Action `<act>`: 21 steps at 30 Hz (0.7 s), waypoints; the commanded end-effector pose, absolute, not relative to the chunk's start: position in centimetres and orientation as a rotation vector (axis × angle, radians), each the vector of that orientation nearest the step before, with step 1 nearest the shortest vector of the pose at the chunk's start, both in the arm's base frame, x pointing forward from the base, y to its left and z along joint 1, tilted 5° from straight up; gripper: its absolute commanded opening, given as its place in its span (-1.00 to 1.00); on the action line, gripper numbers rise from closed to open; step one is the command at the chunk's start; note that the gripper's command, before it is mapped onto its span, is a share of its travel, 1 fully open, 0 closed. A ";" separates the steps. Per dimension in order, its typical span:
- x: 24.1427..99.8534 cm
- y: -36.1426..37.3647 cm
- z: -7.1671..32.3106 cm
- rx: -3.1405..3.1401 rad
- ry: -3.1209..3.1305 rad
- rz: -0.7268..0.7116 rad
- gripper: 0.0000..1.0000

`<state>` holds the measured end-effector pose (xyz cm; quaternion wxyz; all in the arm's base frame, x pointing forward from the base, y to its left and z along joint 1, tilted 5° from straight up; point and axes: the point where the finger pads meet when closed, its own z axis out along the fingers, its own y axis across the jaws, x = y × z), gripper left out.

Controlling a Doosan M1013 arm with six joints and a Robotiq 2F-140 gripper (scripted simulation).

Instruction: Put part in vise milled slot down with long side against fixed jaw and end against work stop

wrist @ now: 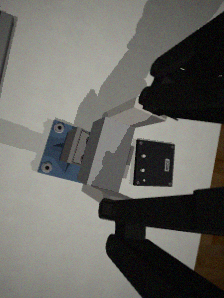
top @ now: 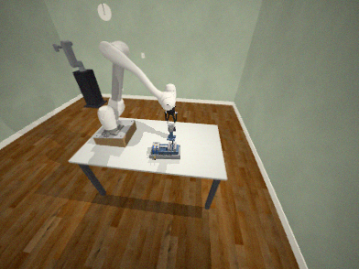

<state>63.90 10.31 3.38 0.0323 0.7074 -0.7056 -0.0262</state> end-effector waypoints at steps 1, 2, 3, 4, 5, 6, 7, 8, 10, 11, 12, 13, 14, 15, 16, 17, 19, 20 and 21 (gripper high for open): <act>63.9 10.4 3.4 2.170 -2.175 -0.079 -1.00; 63.9 10.4 3.4 2.170 -2.174 -0.078 -1.00; 63.9 10.4 3.4 2.170 -2.174 -0.078 -1.00; 63.9 10.4 3.4 2.170 -2.174 -0.077 -1.00; 63.9 10.4 3.4 2.170 -2.174 -0.077 -1.00; 63.9 10.4 3.4 2.169 -2.173 -0.076 -1.00; 63.9 10.4 3.4 2.169 -2.173 -0.075 -1.00; 63.9 10.4 3.4 2.168 -2.172 -0.074 -1.00; 63.9 10.4 3.4 2.167 -2.170 -0.071 -1.00; 63.9 10.4 3.4 2.166 -2.169 -0.069 -1.00; 63.9 10.4 3.4 2.165 -2.168 -0.067 -1.00; 63.9 10.4 3.4 2.164 -2.167 -0.064 -1.00; 63.9 10.4 3.3 2.163 -2.166 -0.062 -1.00; 63.9 10.4 3.3 2.163 -2.166 -0.062 -1.00; 63.9 10.4 3.3 2.163 -2.166 -0.062 -1.00; 63.9 10.4 3.3 2.162 -2.165 -0.059 -1.00; 63.9 10.4 3.3 2.160 -2.162 -0.053 -1.00; 63.9 10.3 3.3 2.158 -2.160 -0.049 -1.00; 63.9 10.3 3.3 2.157 -2.158 -0.045 -1.00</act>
